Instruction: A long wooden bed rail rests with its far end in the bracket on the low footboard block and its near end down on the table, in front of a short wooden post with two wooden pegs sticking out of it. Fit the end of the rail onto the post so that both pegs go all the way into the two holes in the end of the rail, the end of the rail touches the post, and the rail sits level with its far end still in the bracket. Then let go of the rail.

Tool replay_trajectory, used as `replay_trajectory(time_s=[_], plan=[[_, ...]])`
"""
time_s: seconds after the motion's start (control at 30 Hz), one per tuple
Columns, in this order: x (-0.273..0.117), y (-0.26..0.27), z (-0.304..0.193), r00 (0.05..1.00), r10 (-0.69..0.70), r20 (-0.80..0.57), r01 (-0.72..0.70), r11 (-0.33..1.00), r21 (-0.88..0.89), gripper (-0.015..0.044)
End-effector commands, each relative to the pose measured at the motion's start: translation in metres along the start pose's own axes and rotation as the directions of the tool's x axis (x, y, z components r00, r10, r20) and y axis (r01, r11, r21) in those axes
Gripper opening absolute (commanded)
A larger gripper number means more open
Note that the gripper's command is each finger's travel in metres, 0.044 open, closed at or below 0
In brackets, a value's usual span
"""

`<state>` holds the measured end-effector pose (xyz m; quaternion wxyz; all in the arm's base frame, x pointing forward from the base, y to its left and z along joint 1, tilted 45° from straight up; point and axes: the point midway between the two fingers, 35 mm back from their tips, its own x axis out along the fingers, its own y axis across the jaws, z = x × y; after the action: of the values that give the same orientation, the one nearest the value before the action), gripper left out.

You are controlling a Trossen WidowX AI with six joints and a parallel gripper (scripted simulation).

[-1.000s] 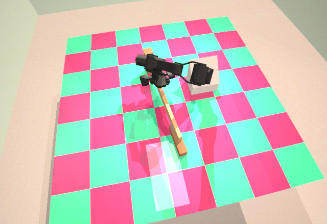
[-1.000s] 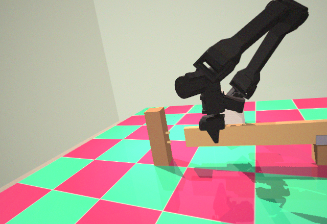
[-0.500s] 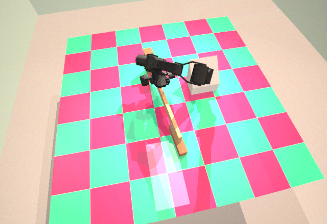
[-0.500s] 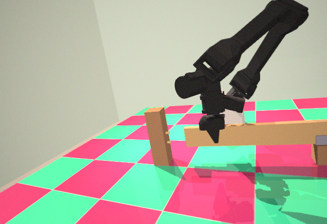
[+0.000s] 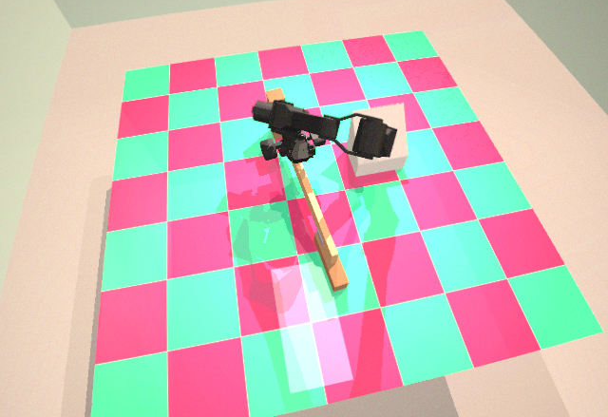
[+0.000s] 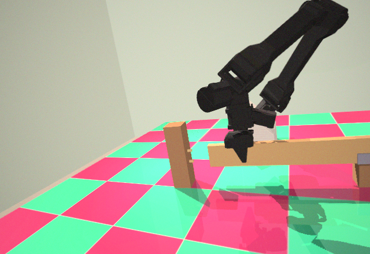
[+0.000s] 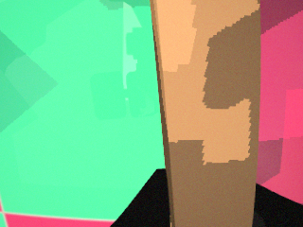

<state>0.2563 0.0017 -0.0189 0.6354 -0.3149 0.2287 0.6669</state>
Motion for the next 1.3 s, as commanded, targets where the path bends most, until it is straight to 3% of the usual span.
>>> replay_trajectory(time_s=[0.0, 1.27], plan=[[-0.0025, -0.0007, -0.0026, 1.0, -0.006, -0.004, 0.006, 1.0, 0.0, 0.0], [-0.0033, -0.0016, -0.0101, 1.0, -0.006, -0.005, 0.006, 1.0, 0.0, 0.0]])
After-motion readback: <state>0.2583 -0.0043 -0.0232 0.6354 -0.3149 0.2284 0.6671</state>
